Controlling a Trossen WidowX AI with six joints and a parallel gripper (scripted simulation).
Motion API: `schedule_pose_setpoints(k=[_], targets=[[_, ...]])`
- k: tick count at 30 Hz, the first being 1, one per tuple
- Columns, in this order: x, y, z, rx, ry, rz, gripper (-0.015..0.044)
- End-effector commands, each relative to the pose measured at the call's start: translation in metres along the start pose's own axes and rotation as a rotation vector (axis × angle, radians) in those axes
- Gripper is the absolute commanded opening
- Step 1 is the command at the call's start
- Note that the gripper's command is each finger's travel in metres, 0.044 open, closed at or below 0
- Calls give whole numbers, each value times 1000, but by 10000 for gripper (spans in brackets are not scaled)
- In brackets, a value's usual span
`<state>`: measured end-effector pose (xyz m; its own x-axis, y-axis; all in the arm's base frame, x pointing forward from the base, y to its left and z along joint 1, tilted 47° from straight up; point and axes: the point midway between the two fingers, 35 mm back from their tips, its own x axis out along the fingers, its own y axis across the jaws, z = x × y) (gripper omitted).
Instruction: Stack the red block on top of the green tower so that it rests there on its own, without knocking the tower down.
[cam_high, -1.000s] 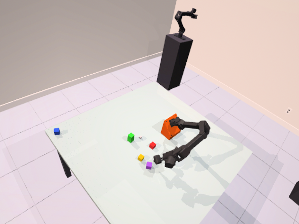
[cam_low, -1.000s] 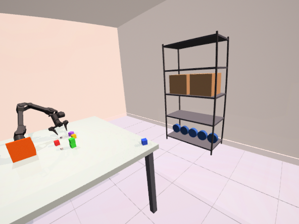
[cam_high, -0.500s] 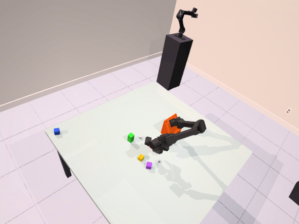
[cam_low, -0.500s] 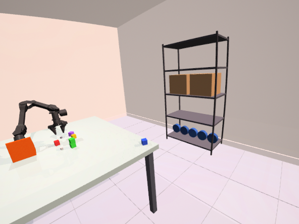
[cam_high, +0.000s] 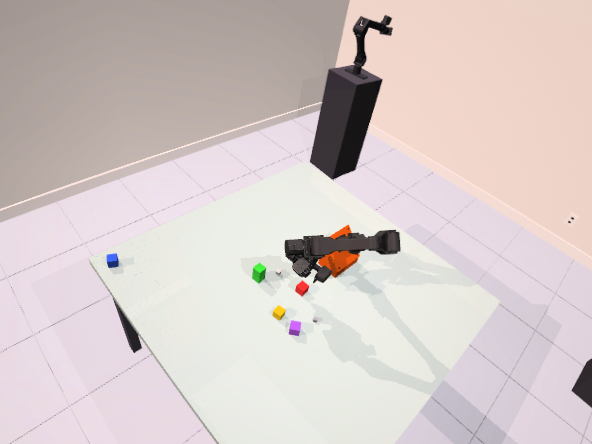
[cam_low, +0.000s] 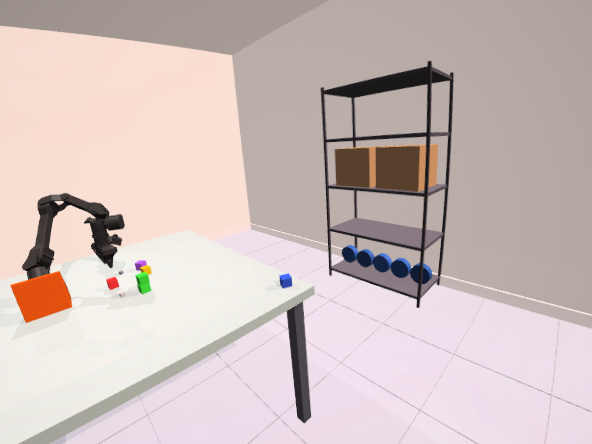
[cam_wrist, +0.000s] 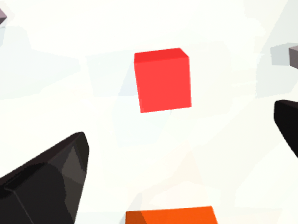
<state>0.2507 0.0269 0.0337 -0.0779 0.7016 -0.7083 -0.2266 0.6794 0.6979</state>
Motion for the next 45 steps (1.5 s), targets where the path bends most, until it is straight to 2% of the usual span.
schedule_pose_setpoints(k=[1,7,14,45], targets=[[-2,-1,-4,57,-22,33,440],[6,-2,-3,57,-22,32,440],[50,2,-2,56,-22,35,440],[94,4,-2,57,-22,36,440]])
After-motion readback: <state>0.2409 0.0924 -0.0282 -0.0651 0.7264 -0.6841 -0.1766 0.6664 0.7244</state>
